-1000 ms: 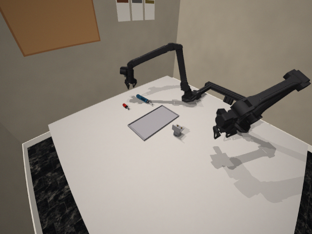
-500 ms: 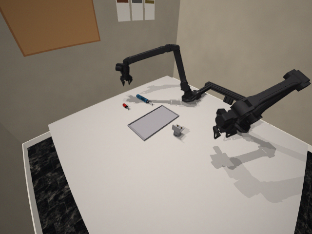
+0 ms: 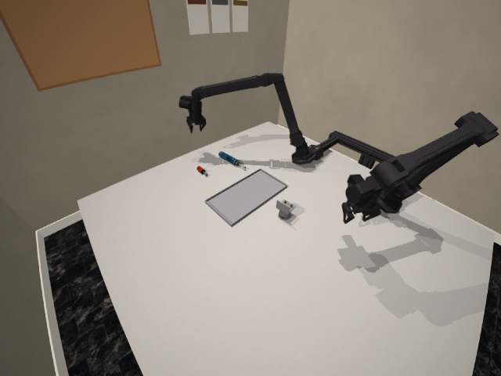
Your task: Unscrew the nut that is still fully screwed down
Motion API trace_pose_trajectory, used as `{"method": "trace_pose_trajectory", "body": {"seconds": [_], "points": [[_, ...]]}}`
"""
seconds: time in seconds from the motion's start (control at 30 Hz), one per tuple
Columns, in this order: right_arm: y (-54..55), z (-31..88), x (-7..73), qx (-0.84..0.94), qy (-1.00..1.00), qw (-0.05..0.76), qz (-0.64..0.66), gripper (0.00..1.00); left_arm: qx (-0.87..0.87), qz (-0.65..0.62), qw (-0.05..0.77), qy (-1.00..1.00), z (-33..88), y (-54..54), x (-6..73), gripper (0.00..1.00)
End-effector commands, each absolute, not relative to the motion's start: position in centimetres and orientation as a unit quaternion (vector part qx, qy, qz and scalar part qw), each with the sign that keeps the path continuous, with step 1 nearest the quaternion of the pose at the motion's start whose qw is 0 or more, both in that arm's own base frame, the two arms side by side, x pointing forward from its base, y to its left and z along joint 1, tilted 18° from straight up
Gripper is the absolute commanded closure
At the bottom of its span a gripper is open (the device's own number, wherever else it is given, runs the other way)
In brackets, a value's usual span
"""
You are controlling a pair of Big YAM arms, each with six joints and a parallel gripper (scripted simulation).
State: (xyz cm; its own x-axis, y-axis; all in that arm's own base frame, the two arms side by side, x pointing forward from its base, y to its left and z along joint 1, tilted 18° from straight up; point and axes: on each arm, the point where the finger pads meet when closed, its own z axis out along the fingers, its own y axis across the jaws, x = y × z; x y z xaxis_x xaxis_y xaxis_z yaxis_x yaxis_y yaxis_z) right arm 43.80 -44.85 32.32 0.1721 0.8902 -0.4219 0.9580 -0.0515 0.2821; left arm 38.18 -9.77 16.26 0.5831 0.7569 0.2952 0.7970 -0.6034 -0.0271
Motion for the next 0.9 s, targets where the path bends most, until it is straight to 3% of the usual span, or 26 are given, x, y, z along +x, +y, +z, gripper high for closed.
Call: {"method": "trace_pose_trajectory", "body": {"seconds": [0.0,0.87], "points": [[-47.0,35.4,44.7,0.733,0.618,0.275,-0.065,0.35,-0.887,-0.138,0.067,-0.435,17.6,-10.2,39.1,0.14],[-50.6,41.3,46.4,0.754,0.574,0.313,-0.065,0.35,-0.887,-0.138,0.067,-0.435,17.6,-10.2,39.1,0.14]]}}
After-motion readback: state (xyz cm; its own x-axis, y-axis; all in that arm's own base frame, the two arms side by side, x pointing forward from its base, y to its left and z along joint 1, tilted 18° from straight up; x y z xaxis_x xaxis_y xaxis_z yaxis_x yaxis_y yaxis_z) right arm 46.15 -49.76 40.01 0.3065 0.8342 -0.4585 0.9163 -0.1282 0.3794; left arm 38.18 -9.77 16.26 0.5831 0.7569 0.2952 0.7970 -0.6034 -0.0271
